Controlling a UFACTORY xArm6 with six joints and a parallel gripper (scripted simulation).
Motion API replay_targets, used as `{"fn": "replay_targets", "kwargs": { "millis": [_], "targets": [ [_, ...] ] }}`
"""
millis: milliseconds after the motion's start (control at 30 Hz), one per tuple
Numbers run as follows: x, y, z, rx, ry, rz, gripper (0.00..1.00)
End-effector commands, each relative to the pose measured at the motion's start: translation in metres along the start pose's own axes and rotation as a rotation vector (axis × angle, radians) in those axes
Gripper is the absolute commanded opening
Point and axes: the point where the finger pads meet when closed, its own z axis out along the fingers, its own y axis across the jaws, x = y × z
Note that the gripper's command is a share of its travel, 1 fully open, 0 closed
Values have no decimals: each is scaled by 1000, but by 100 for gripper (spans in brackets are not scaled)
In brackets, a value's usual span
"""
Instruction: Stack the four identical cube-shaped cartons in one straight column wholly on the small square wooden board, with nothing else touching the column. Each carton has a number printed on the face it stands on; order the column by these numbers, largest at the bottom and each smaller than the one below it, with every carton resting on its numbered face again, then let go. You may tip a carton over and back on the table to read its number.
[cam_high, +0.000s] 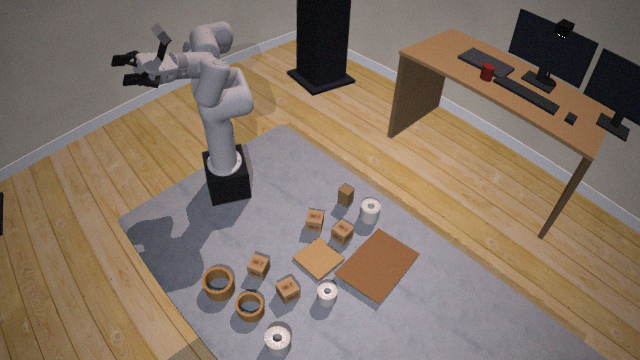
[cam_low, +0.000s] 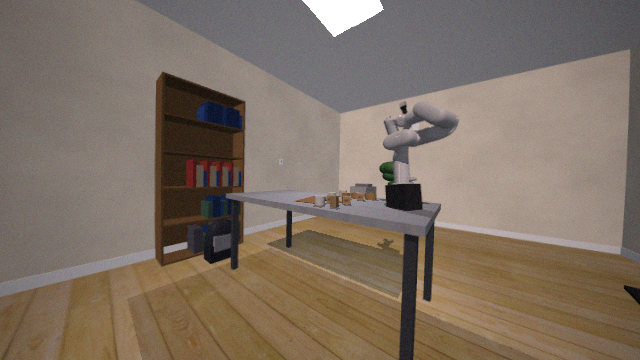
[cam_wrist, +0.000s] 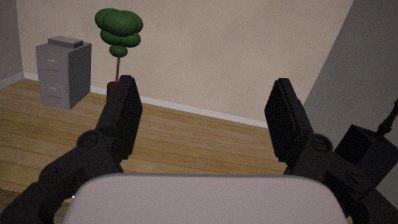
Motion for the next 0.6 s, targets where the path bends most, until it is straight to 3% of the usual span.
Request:
{"fn": "replay_targets", "kwargs": {
  "millis": [0,200,233,567],
  "targets": [
    [-48,-54,-35,222,-107,-128,100],
    [-48,-54,-35,222,-107,-128,100],
    [-48,-54,-35,222,-107,-128,0],
    [-47,-52,-35,222,-107,-128,0]
  ]
}}
